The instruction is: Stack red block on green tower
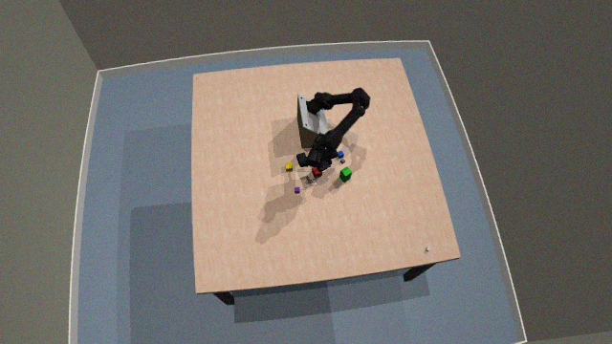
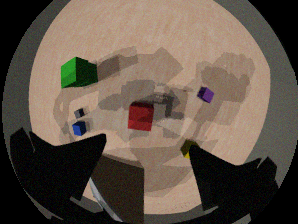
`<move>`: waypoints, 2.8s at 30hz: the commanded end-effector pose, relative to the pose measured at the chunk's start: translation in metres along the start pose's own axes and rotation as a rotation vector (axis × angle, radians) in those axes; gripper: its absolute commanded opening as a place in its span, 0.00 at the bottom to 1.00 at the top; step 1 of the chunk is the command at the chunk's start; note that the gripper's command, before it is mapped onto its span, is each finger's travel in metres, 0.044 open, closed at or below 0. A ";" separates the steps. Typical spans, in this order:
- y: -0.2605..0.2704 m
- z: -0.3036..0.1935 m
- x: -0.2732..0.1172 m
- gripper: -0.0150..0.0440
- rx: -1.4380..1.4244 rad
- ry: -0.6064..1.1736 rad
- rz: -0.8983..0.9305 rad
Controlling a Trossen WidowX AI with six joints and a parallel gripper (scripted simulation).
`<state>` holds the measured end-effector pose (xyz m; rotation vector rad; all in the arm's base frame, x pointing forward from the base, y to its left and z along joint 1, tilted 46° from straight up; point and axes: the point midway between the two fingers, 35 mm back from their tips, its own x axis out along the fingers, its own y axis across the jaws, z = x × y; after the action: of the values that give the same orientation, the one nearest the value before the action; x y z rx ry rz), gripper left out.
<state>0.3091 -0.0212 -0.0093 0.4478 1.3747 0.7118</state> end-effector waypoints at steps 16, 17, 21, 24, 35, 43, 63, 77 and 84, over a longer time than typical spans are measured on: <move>0.014 -0.001 0.059 1.00 -0.001 -0.004 0.031; 0.014 -0.001 0.059 1.00 -0.001 -0.004 0.031; 0.014 -0.001 0.064 1.00 -0.001 -0.004 0.030; 0.014 0.000 0.069 1.00 -0.001 -0.004 0.030; 0.015 0.000 0.087 1.00 -0.001 -0.004 0.031; 0.016 -0.001 0.100 1.00 -0.001 -0.004 0.032; 0.017 -0.001 0.107 0.91 -0.001 -0.004 0.033; 0.017 -0.001 0.107 0.49 -0.001 -0.004 0.033; 0.015 0.000 0.088 0.25 -0.001 -0.004 0.031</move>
<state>0.3056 0.0596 -0.0707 0.4781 1.3788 0.7409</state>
